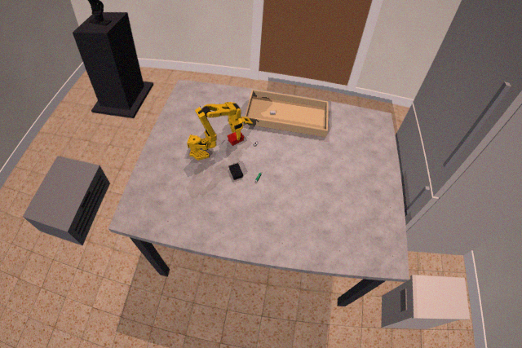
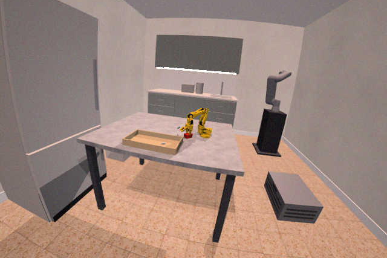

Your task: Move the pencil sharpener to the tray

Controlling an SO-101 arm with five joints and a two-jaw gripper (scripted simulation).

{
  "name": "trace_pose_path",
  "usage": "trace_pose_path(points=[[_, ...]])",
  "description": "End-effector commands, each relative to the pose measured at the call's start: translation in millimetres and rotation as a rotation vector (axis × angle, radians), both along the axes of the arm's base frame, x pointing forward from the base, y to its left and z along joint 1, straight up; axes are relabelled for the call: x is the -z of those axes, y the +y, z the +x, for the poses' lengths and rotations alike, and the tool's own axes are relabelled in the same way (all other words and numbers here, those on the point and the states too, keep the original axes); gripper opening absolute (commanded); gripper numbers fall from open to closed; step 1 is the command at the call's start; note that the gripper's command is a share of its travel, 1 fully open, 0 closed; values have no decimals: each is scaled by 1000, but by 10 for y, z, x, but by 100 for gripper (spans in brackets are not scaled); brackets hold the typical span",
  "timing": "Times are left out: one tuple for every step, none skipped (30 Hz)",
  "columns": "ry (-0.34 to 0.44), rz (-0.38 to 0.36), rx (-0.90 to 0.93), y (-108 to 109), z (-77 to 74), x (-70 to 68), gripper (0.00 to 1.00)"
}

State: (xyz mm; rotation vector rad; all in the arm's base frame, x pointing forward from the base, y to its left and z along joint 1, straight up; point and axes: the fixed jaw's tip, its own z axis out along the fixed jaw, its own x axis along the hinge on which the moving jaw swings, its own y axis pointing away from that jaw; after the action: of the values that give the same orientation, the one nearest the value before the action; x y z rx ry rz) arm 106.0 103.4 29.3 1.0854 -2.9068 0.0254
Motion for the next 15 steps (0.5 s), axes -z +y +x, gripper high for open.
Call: trace_pose_path(points=[[-31,29,-1,20,40,-39,24],[-31,29,-1,20,40,-39,24],[-31,29,-1,20,40,-39,24],[-31,29,-1,20,40,-40,24],[-31,29,-1,20,40,-40,24],[-31,29,-1,20,40,-40,24],[-31,29,-2,20,40,-40,24],[-31,29,-3,20,40,-40,24],[-31,29,-5,20,40,-40,24],[-31,29,-7,20,39,-39,24],[-31,29,-10,19,39,-40,24],[-30,29,-13,19,39,-40,24],[-30,29,-16,19,38,-39,24],[-30,29,-20,19,38,-40,24],[-30,29,-24,18,37,-40,24]])
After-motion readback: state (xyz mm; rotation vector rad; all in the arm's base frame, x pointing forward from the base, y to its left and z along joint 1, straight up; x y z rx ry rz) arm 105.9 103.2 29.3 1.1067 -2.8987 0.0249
